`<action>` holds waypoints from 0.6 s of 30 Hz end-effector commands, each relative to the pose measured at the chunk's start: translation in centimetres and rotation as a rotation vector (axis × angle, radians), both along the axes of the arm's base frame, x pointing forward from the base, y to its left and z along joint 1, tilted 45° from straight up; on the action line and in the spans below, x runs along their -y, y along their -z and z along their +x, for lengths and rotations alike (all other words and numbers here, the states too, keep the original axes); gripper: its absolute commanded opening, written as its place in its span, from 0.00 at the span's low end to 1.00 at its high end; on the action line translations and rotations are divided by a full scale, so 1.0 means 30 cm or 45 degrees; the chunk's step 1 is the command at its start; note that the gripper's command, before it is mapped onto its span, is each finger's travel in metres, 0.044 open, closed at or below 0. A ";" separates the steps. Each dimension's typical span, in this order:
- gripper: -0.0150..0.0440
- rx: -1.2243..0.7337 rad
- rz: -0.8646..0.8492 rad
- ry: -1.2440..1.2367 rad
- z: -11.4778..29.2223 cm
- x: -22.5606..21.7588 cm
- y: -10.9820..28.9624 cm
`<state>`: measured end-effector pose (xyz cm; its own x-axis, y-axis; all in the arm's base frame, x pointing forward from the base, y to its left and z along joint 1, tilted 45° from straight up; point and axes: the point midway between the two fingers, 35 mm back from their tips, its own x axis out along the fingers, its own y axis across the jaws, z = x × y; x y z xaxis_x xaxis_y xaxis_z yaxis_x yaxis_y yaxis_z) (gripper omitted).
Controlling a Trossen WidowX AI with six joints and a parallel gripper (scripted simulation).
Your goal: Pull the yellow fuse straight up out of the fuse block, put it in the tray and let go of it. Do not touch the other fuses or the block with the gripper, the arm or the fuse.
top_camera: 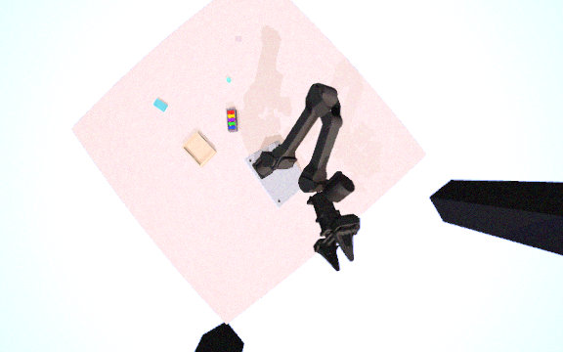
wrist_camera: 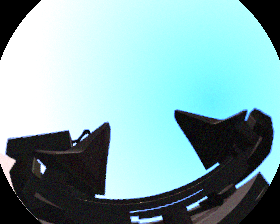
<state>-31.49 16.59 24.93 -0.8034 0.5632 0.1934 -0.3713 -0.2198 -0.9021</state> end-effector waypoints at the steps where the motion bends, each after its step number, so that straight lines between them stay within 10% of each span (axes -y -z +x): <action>1: 0.89 0.005 0.000 0.011 0.003 -0.008 0.002; 13: 0.36 0.268 -0.221 0.687 0.332 -0.492 0.194; 18: 0.36 0.334 -0.349 0.967 0.556 -0.635 0.269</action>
